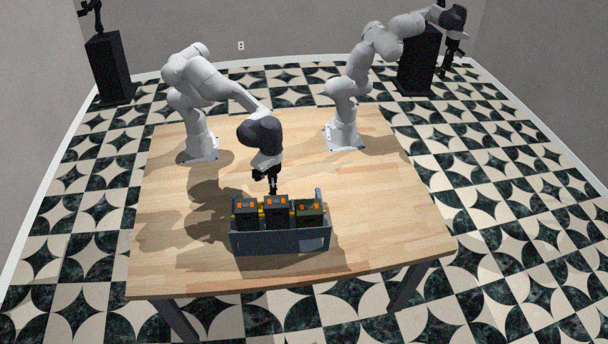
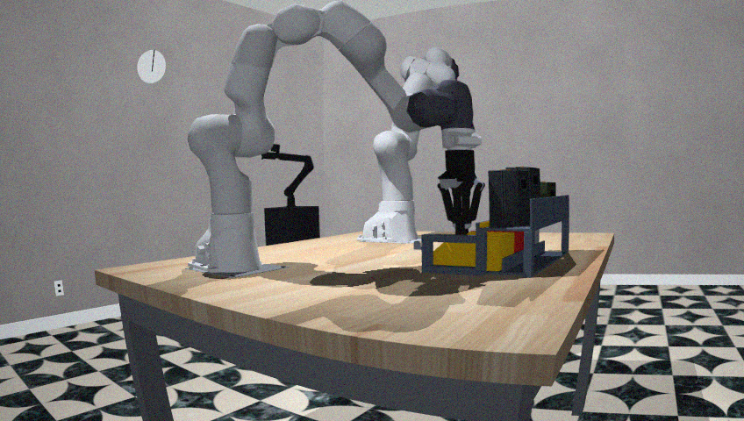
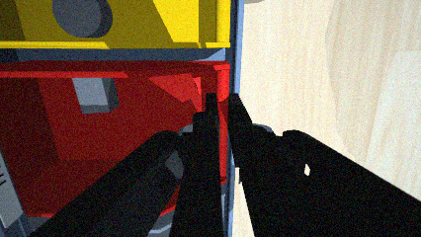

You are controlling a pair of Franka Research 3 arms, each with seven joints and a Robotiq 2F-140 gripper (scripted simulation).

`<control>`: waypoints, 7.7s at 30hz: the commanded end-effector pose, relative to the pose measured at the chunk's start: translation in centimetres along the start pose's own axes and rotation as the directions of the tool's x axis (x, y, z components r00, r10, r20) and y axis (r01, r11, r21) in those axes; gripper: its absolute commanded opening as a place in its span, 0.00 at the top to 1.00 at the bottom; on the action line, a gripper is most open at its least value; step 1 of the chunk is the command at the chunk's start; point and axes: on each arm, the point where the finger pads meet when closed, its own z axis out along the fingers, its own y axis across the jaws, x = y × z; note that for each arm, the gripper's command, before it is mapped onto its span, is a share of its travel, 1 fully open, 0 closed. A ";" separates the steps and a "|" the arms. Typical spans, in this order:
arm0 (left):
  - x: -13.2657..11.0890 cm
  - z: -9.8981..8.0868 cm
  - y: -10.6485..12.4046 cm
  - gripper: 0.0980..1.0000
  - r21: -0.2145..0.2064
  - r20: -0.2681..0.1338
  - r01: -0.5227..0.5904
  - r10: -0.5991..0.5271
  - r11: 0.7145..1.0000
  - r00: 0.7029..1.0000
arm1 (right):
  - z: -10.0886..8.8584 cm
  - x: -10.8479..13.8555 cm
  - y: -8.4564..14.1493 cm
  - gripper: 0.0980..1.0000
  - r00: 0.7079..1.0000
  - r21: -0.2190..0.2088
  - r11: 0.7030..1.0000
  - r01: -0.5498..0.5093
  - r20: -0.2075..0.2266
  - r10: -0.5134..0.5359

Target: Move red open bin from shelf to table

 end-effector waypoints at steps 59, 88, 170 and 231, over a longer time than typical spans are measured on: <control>0.0 0.0 0.0 0.00 0.000 0.000 0.000 0.000 1.000 1.000 | -0.2 0.0 0.1 1.00 1.000 0.000 1.000 -0.005 0.001 0.005; 0.0 0.0 0.0 0.00 0.000 0.000 0.000 0.000 1.000 1.000 | -1.2 0.0 0.1 1.00 1.000 0.000 1.000 -0.005 0.001 0.005; 0.0 0.0 0.0 0.00 0.000 0.000 0.000 0.000 1.000 1.000 | -2.7 0.0 0.1 1.00 1.000 0.000 1.000 -0.005 0.001 0.005; 0.0 0.0 0.0 0.00 0.000 0.000 0.000 0.000 1.000 1.000 | -3.0 0.0 0.1 1.00 1.000 0.000 1.000 -0.005 0.001 0.005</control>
